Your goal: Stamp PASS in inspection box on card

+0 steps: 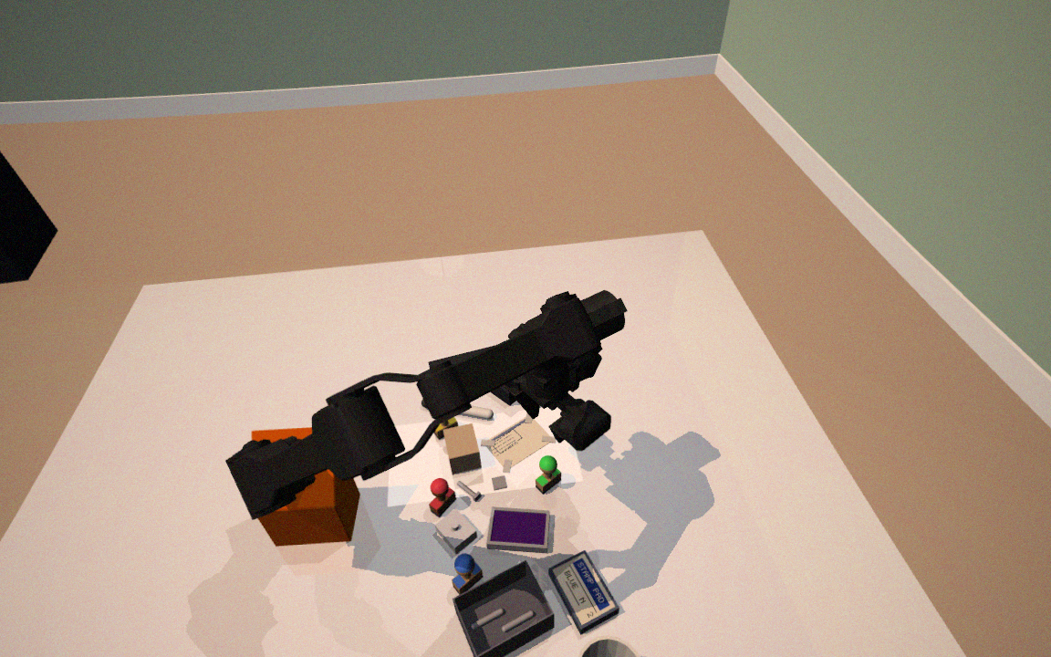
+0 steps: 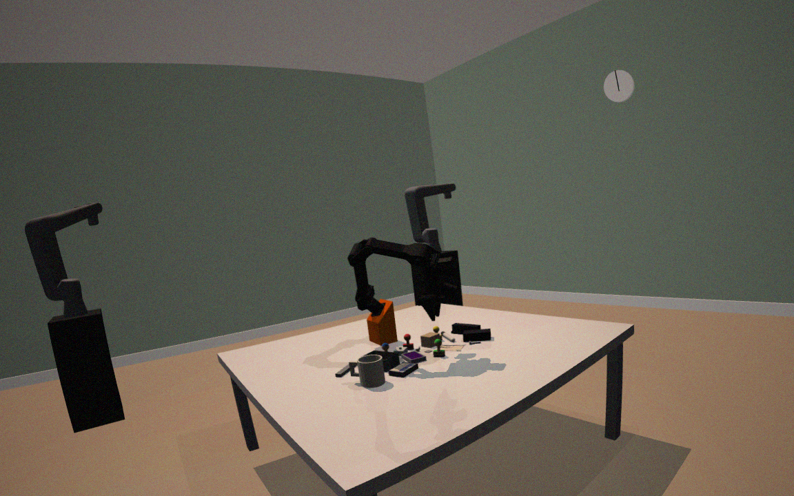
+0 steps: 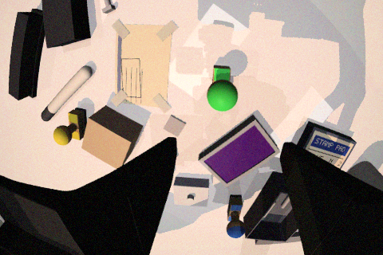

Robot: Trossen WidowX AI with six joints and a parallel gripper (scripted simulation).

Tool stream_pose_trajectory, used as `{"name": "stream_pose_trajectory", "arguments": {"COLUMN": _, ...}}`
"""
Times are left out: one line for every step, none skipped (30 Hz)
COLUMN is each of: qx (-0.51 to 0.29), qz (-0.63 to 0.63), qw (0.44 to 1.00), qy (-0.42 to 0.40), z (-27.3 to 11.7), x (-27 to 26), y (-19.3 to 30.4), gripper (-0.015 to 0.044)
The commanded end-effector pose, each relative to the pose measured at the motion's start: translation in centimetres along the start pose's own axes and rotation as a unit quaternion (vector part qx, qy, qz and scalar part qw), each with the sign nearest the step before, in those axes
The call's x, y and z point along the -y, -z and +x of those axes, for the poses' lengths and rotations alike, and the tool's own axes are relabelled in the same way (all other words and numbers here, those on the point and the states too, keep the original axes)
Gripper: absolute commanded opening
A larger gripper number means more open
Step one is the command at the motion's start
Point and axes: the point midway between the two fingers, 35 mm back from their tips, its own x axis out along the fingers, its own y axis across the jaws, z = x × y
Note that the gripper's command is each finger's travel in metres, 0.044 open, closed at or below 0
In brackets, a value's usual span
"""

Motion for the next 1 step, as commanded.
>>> {"name": "stream_pose_trajectory", "arguments": {"qx": 0.000, "qz": 0.000, "qw": 1.000, "qy": 0.000, "z": 0.00, "x": 0.00, "y": 0.00, "gripper": 0.0264}}
